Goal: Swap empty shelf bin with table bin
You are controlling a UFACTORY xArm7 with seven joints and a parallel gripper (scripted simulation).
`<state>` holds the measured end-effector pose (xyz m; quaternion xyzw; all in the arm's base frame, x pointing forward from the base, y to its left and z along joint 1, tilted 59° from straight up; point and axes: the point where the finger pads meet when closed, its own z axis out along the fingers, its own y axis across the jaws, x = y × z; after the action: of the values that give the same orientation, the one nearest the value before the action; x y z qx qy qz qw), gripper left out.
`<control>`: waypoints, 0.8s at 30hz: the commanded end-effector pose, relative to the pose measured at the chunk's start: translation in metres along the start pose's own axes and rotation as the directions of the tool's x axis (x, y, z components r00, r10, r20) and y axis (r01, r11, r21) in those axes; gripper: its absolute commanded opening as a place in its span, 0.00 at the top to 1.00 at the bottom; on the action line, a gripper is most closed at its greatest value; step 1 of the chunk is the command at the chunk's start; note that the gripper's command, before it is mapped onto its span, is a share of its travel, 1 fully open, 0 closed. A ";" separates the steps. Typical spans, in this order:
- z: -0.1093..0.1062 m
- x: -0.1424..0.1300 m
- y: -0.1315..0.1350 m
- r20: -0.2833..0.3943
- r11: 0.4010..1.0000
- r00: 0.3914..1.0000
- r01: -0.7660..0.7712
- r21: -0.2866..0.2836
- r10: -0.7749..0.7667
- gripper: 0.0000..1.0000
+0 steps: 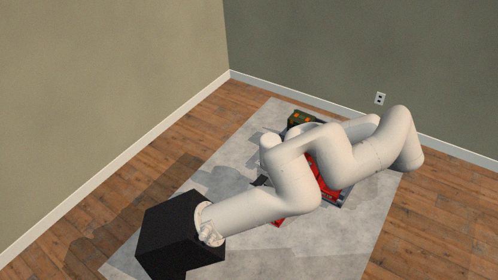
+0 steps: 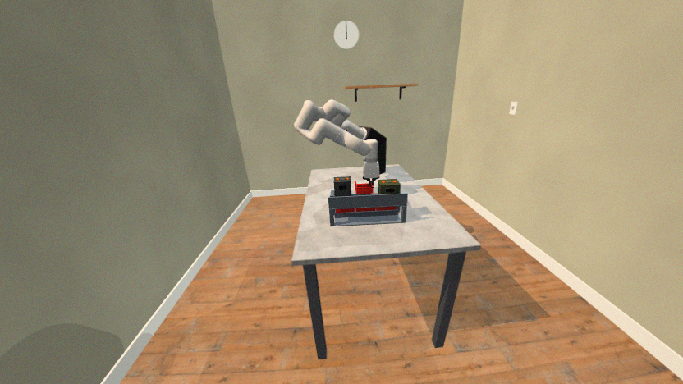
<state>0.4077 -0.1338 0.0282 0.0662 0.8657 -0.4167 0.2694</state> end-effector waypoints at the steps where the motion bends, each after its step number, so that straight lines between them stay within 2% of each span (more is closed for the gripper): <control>1: -0.001 -0.001 0.001 0.002 1.000 1.000 0.001 -0.003 -0.001 1.00; 2: -0.001 -0.001 0.001 0.002 1.000 1.000 0.001 -0.003 -0.001 1.00; 3: -0.001 -0.001 0.001 0.002 1.000 1.000 0.001 -0.003 -0.001 0.74; 24: -0.001 -0.001 0.001 0.002 1.000 1.000 0.001 -0.003 -0.001 0.74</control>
<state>0.4077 -0.1337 0.0281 0.0662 0.8657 -0.4166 0.2694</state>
